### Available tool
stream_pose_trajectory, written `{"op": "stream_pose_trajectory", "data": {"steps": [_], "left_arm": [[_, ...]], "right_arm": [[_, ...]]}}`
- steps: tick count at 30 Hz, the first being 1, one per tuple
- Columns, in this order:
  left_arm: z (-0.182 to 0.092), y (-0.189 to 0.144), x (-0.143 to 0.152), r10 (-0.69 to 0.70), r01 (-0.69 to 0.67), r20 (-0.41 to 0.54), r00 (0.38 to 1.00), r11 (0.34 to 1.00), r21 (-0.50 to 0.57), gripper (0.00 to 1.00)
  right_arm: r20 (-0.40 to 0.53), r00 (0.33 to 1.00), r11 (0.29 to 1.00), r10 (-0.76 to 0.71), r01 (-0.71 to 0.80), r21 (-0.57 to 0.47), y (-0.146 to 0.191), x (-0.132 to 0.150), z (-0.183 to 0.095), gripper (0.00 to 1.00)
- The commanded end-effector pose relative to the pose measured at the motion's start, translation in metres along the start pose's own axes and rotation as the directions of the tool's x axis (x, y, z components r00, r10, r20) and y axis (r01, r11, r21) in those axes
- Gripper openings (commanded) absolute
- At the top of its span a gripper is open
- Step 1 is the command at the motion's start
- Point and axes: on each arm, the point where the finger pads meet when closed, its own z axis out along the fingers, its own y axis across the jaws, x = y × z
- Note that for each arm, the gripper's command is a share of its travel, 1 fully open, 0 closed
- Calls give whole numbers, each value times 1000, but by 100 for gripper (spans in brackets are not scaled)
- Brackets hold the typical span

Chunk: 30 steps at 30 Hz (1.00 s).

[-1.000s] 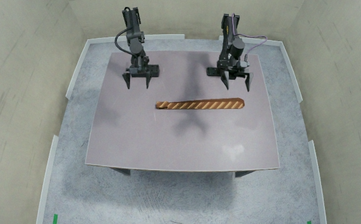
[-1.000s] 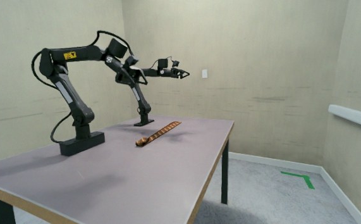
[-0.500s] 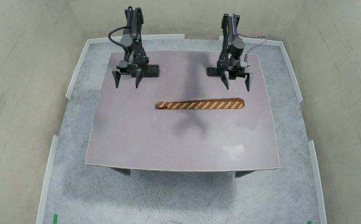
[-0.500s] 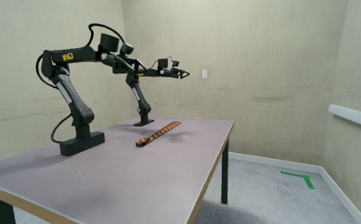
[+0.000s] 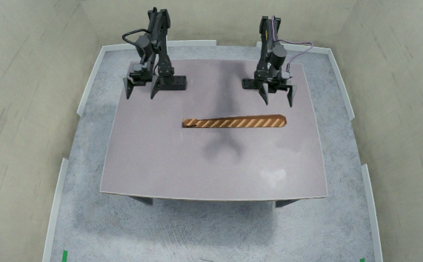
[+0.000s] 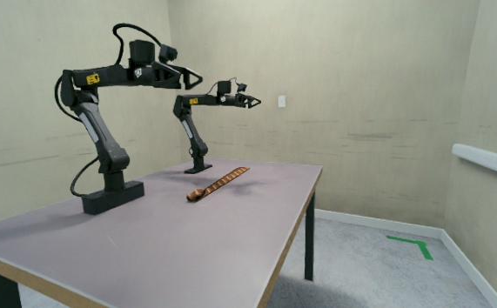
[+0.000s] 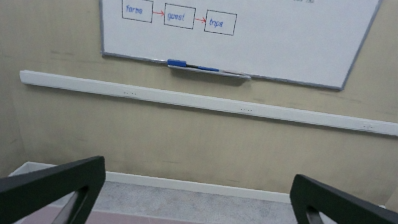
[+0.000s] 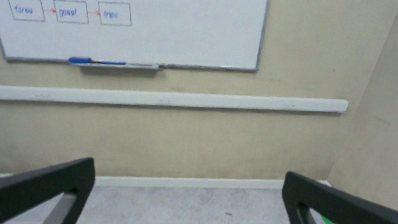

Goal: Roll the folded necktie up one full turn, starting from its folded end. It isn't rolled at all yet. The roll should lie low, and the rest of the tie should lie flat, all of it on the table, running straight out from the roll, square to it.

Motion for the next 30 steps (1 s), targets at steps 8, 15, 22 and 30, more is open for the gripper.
{"op": "stream_pose_trajectory", "data": {"steps": [8,15,22,30], "left_arm": [[0,1,-30,-11,10,80,997,1000,2,100],[0,1,-30,-11,10,80,997,1000,2,100],[0,1,-30,-11,10,80,997,1000,2,100],[0,1,-30,-11,10,80,997,1000,2,100]], "right_arm": [[115,993,1000,-6,7,-10,-3,-26,5,100],[115,993,1000,-6,7,-10,-3,-26,5,100],[115,993,1000,-6,7,-10,-3,-26,5,100],[115,993,1000,-6,7,-10,-3,-26,5,100]]}}
